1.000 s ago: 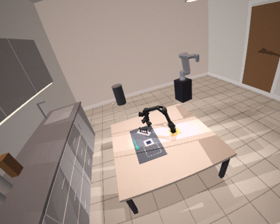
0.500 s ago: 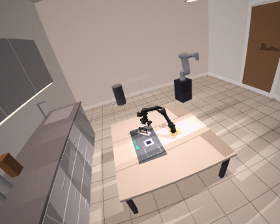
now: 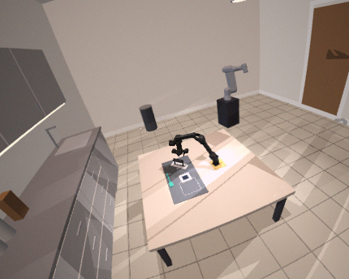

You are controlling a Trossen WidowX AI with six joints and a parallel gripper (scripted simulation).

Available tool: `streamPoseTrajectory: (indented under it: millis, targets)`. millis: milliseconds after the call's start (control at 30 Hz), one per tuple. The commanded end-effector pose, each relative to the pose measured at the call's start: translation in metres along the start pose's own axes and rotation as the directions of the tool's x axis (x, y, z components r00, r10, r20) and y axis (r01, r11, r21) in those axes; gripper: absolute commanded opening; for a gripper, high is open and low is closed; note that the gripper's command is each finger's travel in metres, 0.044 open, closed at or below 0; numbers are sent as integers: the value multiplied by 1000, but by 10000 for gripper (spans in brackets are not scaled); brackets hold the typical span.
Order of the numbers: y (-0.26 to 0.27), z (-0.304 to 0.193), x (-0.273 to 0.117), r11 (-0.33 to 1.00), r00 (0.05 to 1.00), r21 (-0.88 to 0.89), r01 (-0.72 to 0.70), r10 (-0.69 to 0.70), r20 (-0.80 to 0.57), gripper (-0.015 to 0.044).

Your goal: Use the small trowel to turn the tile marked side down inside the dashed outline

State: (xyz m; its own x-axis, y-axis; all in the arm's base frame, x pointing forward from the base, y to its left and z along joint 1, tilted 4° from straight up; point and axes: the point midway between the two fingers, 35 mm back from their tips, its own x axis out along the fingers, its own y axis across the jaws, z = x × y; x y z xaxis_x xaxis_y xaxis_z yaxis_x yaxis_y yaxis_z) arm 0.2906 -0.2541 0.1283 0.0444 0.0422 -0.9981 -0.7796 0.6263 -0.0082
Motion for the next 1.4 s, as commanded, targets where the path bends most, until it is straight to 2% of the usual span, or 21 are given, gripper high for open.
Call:
streamPoseTrajectory:
  millis: [0, 400, 800, 1100, 1367]
  targets:
    - [-4, 2, -1, 993, 1000, -120, -2, 2, 0, 270]
    - [-16, 11, -3, 862, 1000, -508, -2, 4, 2, 270]
    - [-28, 20, -5, 586, 1000, -810, -1, 6, 3, 270]
    - [-35, 27, -6, 318, 1000, -948, 2, 7, 4, 270]
    - [-36, 27, -4, 297, 1000, -955, 2, 7, 5, 270]
